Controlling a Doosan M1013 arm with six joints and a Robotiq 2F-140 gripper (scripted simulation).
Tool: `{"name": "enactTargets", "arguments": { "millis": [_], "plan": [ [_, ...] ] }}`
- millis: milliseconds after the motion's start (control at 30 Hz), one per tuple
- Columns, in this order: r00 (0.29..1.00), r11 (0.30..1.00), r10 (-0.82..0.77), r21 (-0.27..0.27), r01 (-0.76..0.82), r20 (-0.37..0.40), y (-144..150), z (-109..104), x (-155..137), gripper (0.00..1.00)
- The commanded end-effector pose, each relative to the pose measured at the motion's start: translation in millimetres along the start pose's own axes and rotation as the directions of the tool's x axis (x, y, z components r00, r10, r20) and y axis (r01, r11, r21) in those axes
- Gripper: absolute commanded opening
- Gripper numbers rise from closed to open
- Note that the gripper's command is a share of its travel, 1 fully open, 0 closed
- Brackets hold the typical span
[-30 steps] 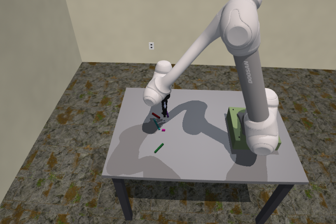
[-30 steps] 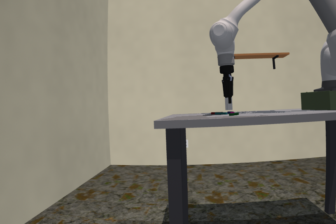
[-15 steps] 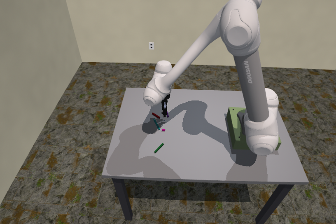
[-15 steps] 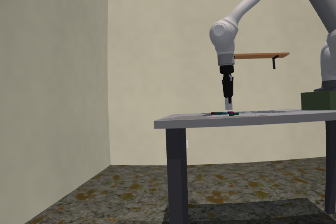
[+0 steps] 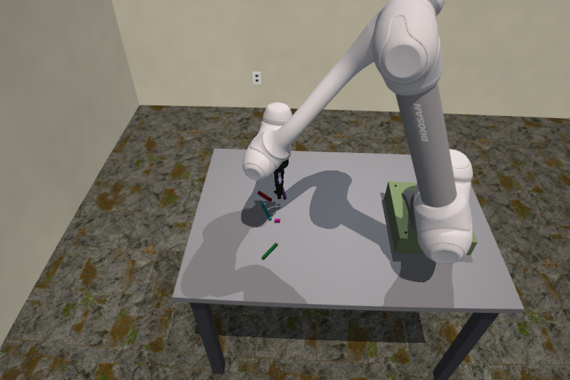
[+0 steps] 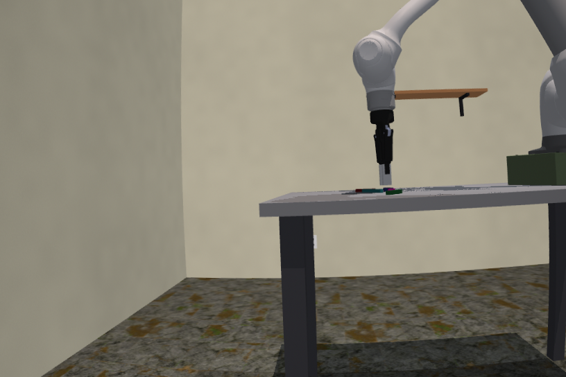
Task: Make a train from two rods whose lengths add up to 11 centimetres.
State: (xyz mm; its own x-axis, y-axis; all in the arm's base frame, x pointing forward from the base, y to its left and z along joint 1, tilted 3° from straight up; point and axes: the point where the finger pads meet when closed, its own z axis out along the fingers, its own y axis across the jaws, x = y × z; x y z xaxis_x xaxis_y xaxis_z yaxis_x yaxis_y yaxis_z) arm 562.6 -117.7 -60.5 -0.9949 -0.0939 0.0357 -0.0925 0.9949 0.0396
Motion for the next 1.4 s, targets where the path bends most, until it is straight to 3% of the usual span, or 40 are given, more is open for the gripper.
{"name": "enactTargets", "arguments": {
  "millis": [0,1367],
  "plan": [
    [1.0,1.0,0.002,0.001,-0.002,0.0,0.9,1.3,0.5,0.15],
    [1.0,1.0,0.002,0.001,-0.002,0.0,0.9,18.2,0.5,0.15]
  ]
}}
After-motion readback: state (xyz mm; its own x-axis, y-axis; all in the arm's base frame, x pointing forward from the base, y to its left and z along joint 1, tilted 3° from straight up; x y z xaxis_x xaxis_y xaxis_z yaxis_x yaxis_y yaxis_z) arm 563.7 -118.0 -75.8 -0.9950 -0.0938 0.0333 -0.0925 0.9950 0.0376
